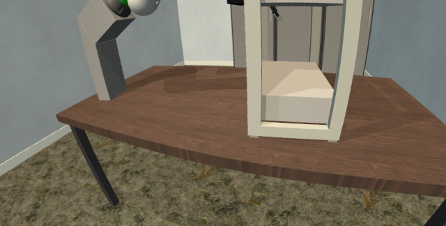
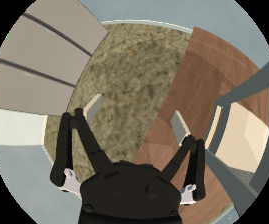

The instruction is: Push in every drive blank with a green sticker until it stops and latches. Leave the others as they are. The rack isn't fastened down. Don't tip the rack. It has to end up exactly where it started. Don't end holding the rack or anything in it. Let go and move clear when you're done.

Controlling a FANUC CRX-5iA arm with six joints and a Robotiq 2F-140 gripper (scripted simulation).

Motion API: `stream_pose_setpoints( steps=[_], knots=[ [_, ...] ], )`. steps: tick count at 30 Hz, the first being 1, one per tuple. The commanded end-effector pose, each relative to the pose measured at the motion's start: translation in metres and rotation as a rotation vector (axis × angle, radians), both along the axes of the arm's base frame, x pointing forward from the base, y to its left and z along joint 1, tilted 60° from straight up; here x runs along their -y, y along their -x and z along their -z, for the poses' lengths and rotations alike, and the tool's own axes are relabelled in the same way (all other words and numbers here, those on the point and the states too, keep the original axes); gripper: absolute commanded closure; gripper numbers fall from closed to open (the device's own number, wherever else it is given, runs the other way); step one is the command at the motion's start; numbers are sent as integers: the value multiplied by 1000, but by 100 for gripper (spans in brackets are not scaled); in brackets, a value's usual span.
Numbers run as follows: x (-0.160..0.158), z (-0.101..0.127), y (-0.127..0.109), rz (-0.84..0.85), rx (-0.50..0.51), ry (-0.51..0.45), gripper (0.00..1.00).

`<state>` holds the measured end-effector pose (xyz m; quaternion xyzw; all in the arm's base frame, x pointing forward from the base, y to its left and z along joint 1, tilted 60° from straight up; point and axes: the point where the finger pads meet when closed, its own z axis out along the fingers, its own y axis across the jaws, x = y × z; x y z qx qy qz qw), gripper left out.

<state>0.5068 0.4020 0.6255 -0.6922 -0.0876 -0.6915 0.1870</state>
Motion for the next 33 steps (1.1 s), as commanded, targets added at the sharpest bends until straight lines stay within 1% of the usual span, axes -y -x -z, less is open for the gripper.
stream_pose_setpoints(
  steps=[1, 12, 15, 17, 24, 31, 32, 33],
  knots=[
    [-1, -4, 3, -6, 3, -6, 0],
    [-7, -40, 26, -60, 24, -55, 0],
    [0, -54, 26, -56, 34, -73, 0],
    [0, -54, 26, -56, 34, -73, 0],
    [21, -93, 26, -44, 61, -122, 0],
    [47, -138, 29, -31, 95, -177, 0],
    [48, -143, 31, -34, 99, -182, 0],
    [48, -143, 31, -34, 99, -182, 0]
  ],
)
